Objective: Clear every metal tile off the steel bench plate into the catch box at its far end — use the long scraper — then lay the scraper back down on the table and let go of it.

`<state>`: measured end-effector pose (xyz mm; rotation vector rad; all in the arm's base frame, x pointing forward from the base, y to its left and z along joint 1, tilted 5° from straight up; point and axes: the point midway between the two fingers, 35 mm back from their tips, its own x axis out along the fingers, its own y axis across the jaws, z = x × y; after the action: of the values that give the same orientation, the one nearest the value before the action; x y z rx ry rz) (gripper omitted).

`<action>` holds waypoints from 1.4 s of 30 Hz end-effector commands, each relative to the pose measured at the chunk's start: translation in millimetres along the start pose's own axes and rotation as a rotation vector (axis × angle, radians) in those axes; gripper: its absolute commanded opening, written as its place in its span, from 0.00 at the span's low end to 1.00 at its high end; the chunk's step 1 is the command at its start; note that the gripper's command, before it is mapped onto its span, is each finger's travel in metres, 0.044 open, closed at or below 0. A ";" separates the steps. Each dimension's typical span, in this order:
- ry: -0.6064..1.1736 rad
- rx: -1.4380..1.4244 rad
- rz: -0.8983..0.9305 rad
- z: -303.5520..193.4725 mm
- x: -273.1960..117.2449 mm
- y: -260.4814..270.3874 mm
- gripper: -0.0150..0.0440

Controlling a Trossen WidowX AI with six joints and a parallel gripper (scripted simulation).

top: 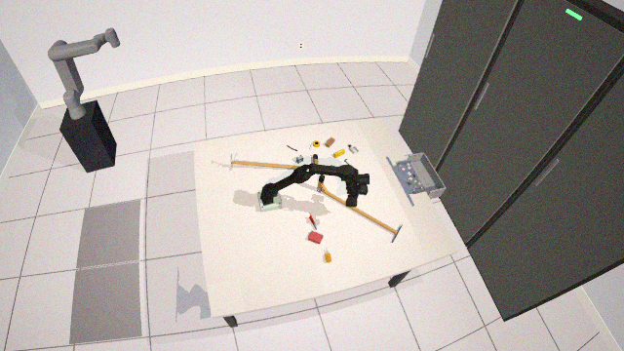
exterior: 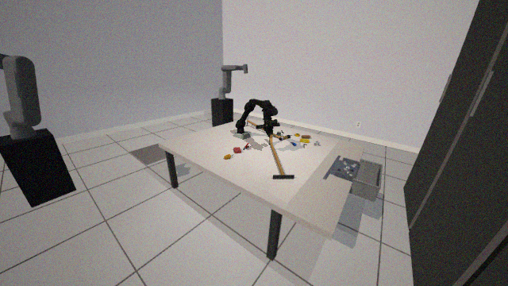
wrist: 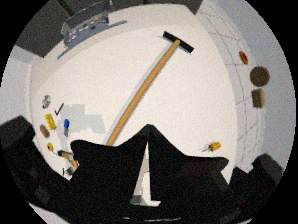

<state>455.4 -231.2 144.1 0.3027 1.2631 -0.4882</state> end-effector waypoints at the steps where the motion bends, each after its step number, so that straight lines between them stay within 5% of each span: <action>1: 0.019 -0.015 0.007 -3.5 4.9 1.8 0.25; 42: 0.074 -0.041 0.008 -25.1 108.7 2.0 0.25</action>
<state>461.1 -238.4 43.7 0.2919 1.3296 -0.4558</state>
